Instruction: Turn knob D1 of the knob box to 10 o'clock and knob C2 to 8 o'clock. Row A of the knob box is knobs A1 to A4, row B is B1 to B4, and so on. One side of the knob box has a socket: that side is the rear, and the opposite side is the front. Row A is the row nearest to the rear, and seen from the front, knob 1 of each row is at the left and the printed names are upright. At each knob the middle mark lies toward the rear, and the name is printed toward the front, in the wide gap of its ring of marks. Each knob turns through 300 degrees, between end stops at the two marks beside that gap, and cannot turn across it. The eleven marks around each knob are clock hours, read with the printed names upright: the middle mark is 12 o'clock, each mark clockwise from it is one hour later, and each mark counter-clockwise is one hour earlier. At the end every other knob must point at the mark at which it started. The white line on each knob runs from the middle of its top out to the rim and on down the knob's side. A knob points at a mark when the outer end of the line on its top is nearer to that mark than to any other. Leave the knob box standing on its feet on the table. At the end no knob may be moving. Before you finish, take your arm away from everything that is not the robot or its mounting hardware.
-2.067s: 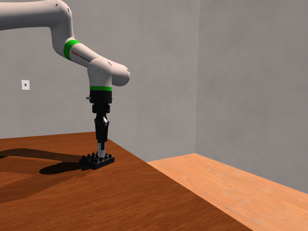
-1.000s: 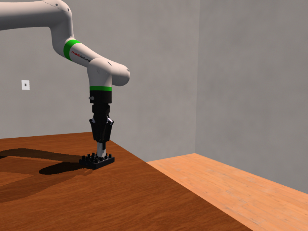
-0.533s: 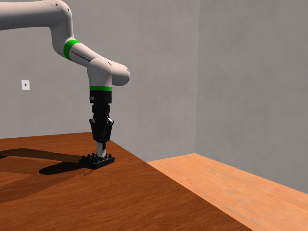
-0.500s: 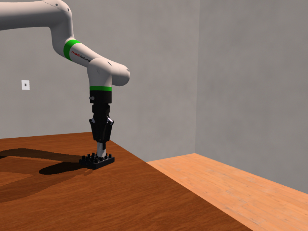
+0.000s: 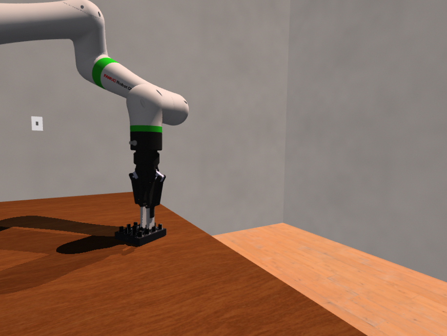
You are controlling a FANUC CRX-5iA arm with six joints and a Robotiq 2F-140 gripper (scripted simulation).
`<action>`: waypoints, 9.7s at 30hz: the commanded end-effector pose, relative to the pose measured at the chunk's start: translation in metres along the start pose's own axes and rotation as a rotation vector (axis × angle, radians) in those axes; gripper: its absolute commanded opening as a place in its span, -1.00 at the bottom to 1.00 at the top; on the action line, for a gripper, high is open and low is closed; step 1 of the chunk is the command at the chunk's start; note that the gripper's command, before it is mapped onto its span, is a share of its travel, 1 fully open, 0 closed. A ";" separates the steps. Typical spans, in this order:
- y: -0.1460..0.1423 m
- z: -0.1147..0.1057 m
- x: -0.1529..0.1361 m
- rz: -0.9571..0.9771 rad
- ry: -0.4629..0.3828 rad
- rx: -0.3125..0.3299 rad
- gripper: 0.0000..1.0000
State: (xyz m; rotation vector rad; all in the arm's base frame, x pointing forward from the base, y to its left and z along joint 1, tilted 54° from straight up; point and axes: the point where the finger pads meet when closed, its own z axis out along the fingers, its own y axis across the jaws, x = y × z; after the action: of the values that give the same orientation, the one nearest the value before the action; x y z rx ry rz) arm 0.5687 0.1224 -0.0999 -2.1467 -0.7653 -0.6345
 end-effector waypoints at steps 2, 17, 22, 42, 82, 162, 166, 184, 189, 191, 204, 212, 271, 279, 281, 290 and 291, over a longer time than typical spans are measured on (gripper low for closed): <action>0.000 0.000 0.000 0.000 0.000 0.000 -0.77; 0.000 0.000 0.000 0.000 0.000 0.000 -0.77; 0.000 -0.004 0.000 0.000 0.000 0.000 -0.77; 0.000 -0.038 0.000 0.000 0.000 0.000 -0.77; 0.000 -0.043 0.000 0.739 0.000 0.000 -0.77; 0.000 -0.058 0.000 3.096 0.001 0.000 -0.77; 0.000 -0.058 0.000 3.096 0.001 0.000 -0.77; 0.000 -0.058 0.000 3.096 0.001 0.000 -0.77; 0.000 -0.058 0.000 3.096 0.001 0.000 -0.77; 0.000 -0.058 0.000 3.096 0.001 0.000 -0.77; 0.000 -0.057 0.000 3.096 0.001 0.000 -0.77; 0.000 -0.053 0.000 3.097 0.001 0.000 -0.77; 0.000 -0.014 0.000 3.097 0.001 0.000 -0.77; 0.000 -0.014 0.000 3.097 0.001 0.000 -0.77; 0.000 -0.014 0.000 3.097 0.001 0.000 -0.77; 0.000 -0.014 0.000 3.097 0.001 0.000 -0.77; 0.000 -0.014 0.000 3.097 0.001 0.000 -0.77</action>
State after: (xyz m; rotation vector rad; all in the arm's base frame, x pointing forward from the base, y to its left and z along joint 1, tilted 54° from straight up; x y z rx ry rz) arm 0.5660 0.1115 -0.0915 -0.8636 2.2602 1.0109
